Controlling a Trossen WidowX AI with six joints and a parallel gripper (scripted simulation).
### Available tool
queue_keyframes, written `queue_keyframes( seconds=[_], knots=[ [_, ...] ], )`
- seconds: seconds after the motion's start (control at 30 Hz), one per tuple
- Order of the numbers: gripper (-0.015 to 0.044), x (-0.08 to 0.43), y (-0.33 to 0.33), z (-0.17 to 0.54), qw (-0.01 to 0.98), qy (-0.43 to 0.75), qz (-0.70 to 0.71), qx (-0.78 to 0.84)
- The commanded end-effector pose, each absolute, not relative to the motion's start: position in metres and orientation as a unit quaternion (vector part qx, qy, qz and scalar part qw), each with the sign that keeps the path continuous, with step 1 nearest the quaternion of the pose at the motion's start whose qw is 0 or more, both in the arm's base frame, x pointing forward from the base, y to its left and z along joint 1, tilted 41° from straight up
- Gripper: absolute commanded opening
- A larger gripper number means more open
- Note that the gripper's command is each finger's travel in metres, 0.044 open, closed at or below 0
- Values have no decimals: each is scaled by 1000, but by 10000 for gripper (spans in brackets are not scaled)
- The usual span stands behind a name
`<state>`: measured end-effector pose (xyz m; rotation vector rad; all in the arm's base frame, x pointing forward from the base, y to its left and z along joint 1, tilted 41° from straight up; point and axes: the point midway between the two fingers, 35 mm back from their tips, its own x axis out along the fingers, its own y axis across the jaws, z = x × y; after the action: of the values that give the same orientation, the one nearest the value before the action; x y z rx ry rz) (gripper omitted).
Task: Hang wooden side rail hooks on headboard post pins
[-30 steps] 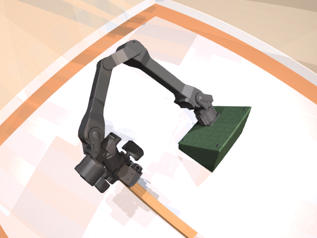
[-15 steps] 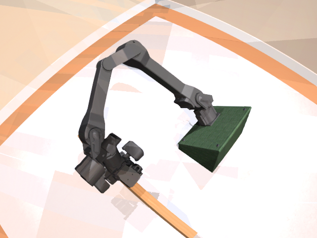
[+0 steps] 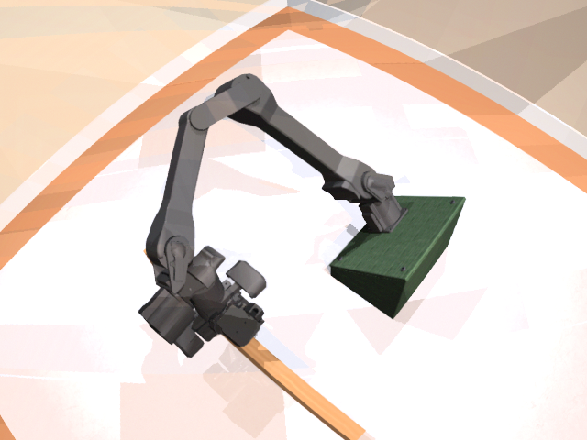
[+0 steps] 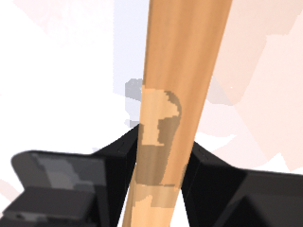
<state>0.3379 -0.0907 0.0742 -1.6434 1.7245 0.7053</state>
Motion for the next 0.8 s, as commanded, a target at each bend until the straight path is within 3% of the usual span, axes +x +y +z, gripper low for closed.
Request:
queue_keyframes(
  seconds=[0.0, 0.43, 0.77],
  knots=[
    [105, 338, -91, 74, 323, 657, 269, -626],
    [440, 339, -73, 94, 323, 657, 268, -627],
    [440, 339, -49, 91, 323, 657, 267, -627]
  ],
)
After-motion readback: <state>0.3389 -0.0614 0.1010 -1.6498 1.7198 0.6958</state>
